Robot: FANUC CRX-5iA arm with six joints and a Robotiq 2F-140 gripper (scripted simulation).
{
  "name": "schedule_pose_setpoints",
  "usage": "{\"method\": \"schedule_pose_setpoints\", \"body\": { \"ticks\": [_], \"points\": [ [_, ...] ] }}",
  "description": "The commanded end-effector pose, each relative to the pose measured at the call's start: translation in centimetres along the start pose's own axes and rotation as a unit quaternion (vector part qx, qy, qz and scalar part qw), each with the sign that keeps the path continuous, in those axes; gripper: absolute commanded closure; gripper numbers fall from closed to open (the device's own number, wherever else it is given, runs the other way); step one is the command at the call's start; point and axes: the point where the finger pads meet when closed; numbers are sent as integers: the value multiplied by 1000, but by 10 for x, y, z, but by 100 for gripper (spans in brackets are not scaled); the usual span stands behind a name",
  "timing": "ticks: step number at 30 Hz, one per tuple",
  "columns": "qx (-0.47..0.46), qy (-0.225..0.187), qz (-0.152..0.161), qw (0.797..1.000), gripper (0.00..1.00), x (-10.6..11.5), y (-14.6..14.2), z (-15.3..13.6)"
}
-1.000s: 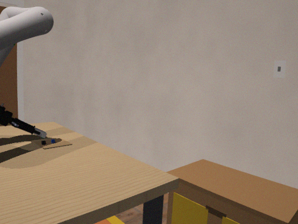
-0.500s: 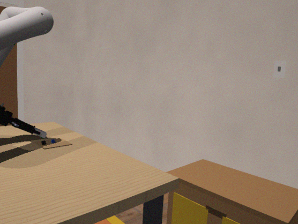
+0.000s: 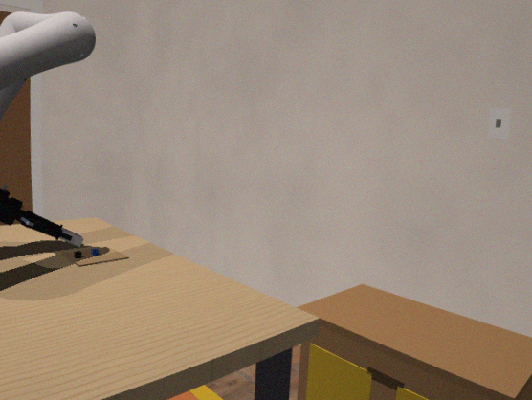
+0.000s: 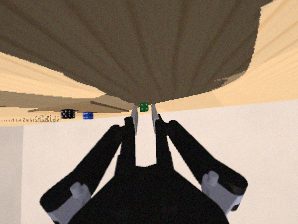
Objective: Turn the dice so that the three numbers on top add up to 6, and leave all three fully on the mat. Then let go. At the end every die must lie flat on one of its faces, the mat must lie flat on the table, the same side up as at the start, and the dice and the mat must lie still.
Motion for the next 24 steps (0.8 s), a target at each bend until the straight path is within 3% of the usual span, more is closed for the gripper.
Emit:
{"method": "schedule_pose_setpoints", "body": {
  "ticks": [1,17,24],
  "points": [
    [0,0,0,1000,81,1,0,0],
    [0,0,0,1000,81,45,0,0],
    [0,0,0,1000,81,50,0,0]
  ]
}}
Point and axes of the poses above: the point where the finger pads meet when closed, its own x axis back along the fingers, its own y axis across the jaws, z = x × y, and after that the axes turned 2 degrees about -x, right-handed
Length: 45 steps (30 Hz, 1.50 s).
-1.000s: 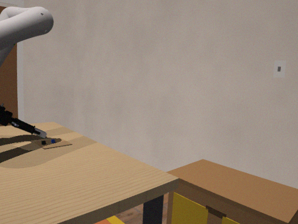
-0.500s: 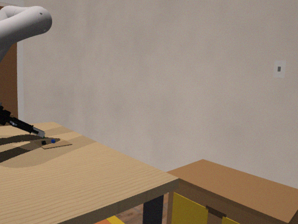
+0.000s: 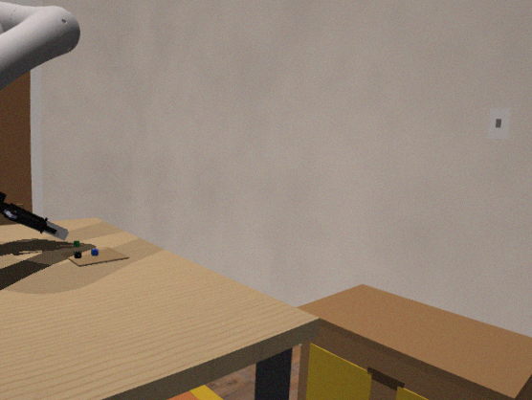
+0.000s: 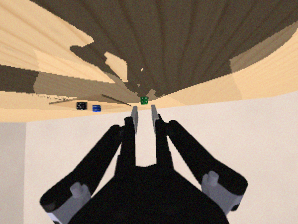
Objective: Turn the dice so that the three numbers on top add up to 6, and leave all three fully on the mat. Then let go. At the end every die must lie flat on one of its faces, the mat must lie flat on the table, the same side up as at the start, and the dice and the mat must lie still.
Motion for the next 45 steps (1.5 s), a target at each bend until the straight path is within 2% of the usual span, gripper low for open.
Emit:
{"method": "schedule_pose_setpoints", "body": {
  "ticks": [1,12,22,32,36,41,42,43,45],
  "points": [
    [0,0,1,1000,81,2,0,0],
    [0,0,1,1000,81,10,1,-15],
    [0,0,1,1000,81,28,2,-50],
    [1,-1,3,1000,81,29,1,-54],
    [16,-8,30,999,81,16,-8,-66],
    [55,-13,118,991,81,-16,-41,-101],
    [57,-12,123,991,81,-18,-43,-103],
    [64,-9,142,988,81,-23,-51,-109],
    [66,-8,149,987,81,-25,-53,-111]
  ]
}}
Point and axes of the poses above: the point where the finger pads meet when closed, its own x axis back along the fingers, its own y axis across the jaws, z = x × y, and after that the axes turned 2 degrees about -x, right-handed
